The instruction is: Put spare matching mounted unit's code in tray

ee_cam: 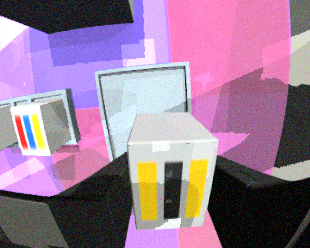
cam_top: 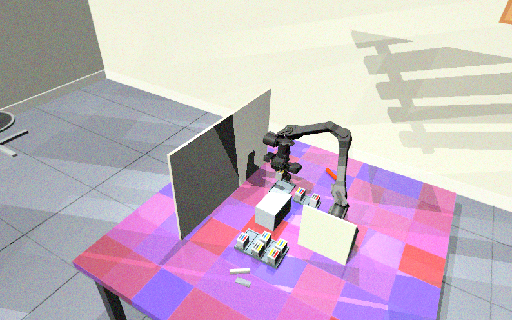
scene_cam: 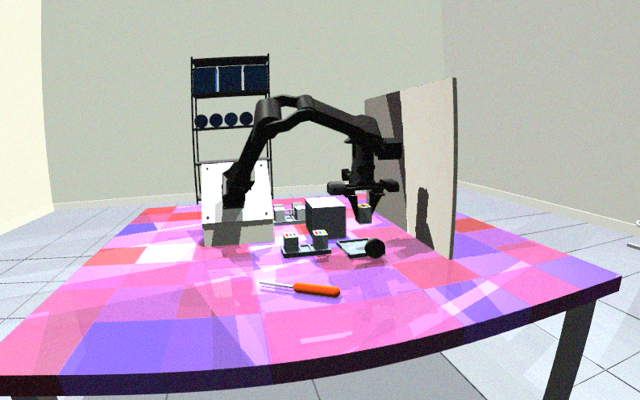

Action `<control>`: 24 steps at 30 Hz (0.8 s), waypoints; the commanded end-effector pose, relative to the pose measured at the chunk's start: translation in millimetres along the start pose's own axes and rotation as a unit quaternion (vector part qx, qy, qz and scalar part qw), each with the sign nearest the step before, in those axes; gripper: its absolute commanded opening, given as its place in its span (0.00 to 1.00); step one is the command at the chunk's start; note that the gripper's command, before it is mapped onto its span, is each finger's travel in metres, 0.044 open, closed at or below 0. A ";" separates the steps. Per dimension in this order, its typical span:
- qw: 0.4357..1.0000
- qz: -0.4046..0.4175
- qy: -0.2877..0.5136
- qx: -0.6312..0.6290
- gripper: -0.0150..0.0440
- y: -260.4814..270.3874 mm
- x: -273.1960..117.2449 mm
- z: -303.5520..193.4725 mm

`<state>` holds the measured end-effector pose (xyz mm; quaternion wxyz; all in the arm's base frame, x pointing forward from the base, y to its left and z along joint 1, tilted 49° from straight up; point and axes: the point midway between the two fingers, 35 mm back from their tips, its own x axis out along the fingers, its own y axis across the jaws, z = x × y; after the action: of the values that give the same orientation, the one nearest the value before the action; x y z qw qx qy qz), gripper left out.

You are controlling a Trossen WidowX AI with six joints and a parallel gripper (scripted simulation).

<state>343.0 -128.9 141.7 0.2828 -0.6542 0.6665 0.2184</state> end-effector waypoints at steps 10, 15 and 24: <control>1.000 0.002 0.002 -0.003 0.25 2.1 13.5 -0.2; 1.000 0.002 0.002 -0.003 0.25 2.5 17.9 -0.6; 1.000 0.001 0.003 -0.003 0.25 3.4 25.8 -1.3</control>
<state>341.7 -145.9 128.8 0.2812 -0.6551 0.6670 0.2165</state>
